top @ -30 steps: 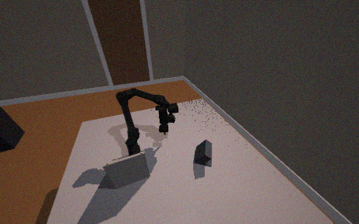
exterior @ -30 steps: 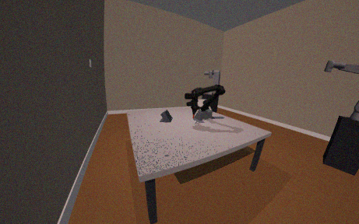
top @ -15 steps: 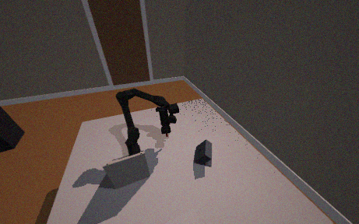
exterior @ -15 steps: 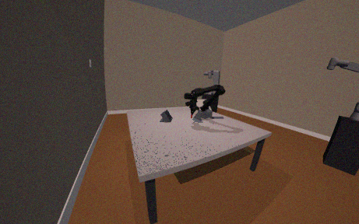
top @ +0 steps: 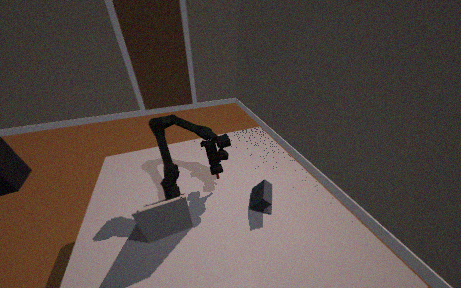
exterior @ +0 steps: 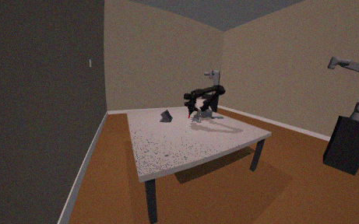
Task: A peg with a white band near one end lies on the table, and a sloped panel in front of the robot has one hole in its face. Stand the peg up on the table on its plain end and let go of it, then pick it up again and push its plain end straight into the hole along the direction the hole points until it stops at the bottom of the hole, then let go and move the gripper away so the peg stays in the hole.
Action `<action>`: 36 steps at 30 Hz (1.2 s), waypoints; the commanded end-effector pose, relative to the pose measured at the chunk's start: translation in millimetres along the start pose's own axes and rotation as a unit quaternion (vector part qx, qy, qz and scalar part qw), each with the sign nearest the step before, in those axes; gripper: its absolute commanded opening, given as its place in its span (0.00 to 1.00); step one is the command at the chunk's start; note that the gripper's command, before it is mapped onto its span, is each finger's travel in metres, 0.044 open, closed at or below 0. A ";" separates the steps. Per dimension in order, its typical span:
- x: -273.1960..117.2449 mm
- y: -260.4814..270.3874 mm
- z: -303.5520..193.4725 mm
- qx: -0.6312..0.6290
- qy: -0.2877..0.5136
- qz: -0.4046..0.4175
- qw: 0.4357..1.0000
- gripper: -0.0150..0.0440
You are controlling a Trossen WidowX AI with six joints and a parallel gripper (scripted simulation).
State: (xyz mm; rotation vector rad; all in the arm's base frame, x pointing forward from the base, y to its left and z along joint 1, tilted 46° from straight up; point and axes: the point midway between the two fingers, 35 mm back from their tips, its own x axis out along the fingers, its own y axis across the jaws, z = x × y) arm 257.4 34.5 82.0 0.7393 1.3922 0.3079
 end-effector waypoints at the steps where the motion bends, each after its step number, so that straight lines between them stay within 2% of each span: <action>1: 3.9 -7.1 2.9 -0.016 -0.012 -0.012 1.000 0.25; 36: 19.9 -45.0 28.3 -0.108 -0.101 -0.085 0.985 0.25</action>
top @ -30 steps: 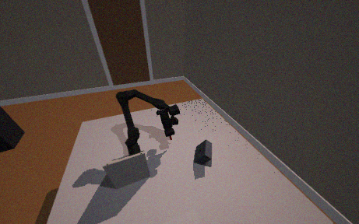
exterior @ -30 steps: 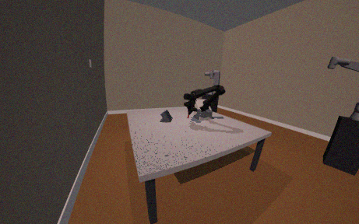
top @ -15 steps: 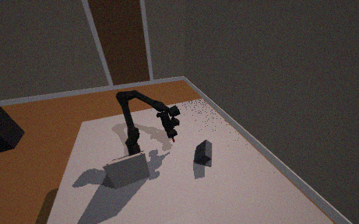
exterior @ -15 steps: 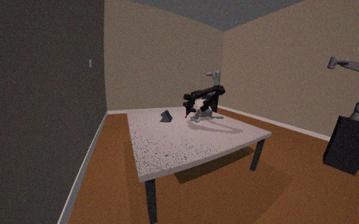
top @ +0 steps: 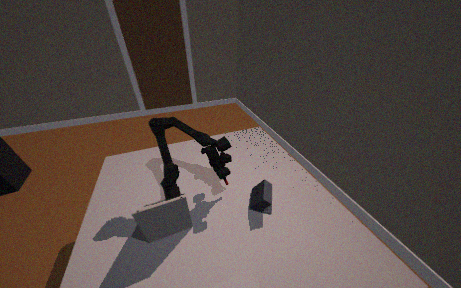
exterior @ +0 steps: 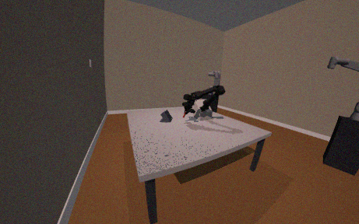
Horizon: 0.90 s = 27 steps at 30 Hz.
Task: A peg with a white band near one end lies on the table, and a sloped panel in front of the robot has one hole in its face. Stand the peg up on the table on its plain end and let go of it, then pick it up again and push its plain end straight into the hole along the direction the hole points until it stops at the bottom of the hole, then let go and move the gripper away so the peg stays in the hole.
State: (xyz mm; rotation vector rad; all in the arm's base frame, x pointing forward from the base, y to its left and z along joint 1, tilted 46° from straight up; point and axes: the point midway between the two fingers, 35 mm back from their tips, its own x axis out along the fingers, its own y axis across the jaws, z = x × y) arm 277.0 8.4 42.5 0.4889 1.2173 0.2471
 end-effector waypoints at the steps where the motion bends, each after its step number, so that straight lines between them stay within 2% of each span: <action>1: 3.0 -6.0 1.2 -0.015 -0.012 -0.013 1.000 0.25; 27: 12.5 -30.6 12.2 -0.074 -0.080 -0.073 0.991 0.25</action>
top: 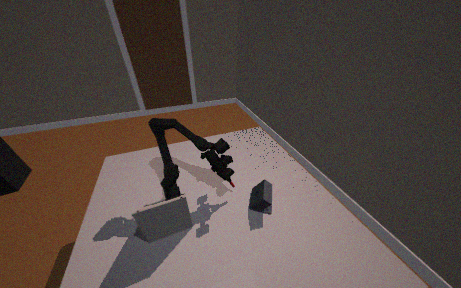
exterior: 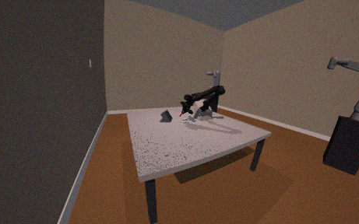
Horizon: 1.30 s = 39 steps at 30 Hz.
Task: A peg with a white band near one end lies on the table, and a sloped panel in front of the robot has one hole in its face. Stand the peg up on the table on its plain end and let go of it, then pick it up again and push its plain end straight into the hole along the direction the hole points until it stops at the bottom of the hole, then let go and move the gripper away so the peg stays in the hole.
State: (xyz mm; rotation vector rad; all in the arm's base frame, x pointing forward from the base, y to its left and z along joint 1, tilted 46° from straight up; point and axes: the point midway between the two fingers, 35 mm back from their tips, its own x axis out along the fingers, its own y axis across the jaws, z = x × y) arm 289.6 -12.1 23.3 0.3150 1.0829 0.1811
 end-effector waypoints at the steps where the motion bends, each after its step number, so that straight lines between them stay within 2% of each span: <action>1: 2.0 -5.1 0.2 -0.013 -0.012 -0.014 1.000 0.25; 39: 8.6 -32.5 10.4 -0.077 -0.097 -0.096 0.988 0.25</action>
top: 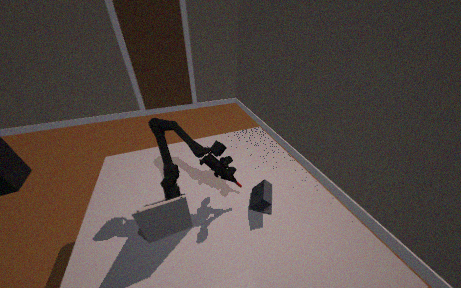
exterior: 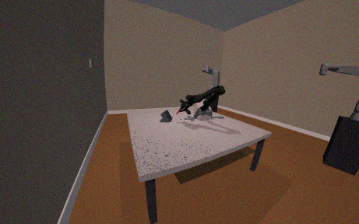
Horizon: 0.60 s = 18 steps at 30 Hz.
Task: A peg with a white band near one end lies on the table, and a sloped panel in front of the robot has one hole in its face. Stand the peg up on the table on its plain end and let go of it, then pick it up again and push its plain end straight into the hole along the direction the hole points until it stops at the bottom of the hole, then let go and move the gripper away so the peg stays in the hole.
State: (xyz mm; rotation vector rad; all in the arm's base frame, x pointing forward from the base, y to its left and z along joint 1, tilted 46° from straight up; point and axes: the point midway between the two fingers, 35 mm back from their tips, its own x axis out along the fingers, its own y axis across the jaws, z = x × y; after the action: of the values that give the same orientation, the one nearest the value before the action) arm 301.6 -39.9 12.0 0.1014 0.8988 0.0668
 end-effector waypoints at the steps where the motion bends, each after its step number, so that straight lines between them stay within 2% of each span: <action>1: 3.1 -2.7 -0.3 -0.006 -0.003 -0.007 1.000 0.25; 18: 16.7 -9.5 4.4 -0.015 -0.016 -0.021 1.000 0.25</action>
State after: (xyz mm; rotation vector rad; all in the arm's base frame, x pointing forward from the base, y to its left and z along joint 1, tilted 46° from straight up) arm 312.8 -45.8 3.8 0.0697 0.8703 0.0458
